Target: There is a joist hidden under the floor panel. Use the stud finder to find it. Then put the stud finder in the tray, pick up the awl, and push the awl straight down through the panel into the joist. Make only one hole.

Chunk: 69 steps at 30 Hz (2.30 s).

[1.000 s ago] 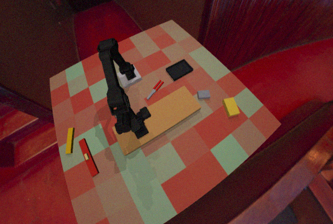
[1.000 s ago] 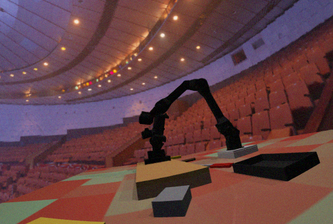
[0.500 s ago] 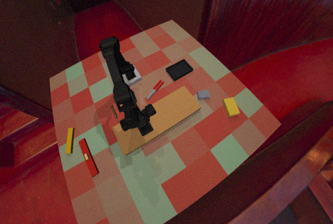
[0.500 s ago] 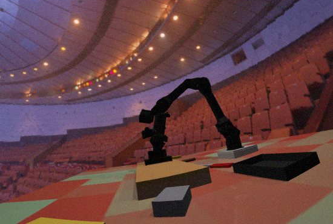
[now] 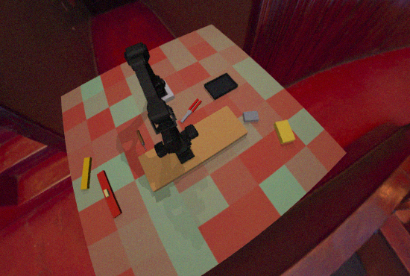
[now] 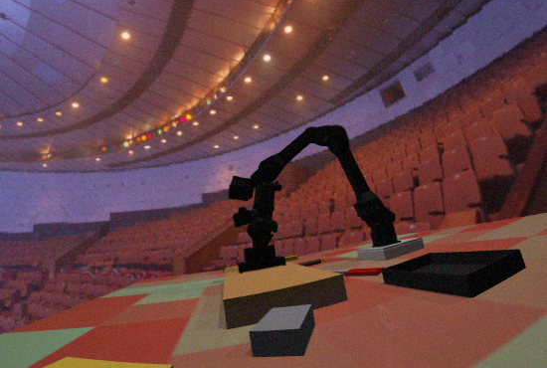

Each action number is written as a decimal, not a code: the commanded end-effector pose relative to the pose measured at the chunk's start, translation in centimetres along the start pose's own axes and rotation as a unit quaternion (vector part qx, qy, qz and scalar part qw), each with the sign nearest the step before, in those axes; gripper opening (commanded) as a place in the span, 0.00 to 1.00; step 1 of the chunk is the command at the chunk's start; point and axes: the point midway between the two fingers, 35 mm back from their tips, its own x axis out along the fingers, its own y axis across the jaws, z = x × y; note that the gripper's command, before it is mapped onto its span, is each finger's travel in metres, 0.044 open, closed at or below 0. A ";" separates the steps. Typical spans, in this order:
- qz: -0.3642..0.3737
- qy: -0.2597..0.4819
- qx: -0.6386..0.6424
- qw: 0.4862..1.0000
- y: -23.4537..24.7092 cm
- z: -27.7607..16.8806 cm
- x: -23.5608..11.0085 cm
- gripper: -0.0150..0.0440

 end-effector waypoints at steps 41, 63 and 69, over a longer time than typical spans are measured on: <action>0.007 0.000 0.000 1.000 9.4 -0.1 0.0 0.25; 0.009 0.000 0.001 1.000 13.9 -0.1 -0.1 0.25; 0.010 0.000 0.001 1.000 15.2 -0.1 -0.2 0.25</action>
